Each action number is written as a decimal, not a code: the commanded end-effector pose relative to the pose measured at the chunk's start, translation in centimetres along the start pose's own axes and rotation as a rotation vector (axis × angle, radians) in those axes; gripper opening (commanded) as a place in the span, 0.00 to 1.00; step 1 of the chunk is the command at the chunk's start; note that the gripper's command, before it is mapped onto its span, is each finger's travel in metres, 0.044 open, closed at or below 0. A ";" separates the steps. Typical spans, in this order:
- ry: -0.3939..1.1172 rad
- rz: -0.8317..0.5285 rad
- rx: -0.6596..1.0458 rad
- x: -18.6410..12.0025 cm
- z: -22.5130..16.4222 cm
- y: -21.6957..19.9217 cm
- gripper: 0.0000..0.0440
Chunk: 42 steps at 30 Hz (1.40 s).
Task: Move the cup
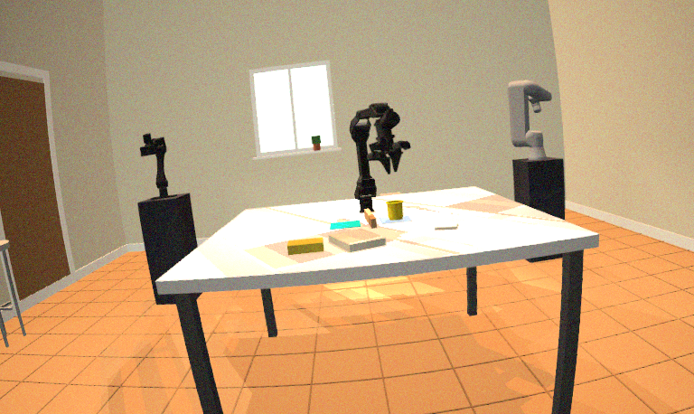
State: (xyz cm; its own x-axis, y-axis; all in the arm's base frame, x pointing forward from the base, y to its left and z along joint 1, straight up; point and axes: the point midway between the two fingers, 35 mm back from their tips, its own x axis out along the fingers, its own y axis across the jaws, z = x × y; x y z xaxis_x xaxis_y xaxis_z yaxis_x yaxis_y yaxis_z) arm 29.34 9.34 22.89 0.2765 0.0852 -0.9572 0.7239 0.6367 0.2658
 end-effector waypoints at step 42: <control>0.078 -0.464 0.086 10.5 -3.1 -7.2 0.44</control>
State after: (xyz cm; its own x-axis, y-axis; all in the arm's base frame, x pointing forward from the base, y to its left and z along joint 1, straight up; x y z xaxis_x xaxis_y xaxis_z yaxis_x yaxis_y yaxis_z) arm 25.24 8.12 11.59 -0.1187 -0.1196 -0.9857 0.8142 0.5564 -0.1656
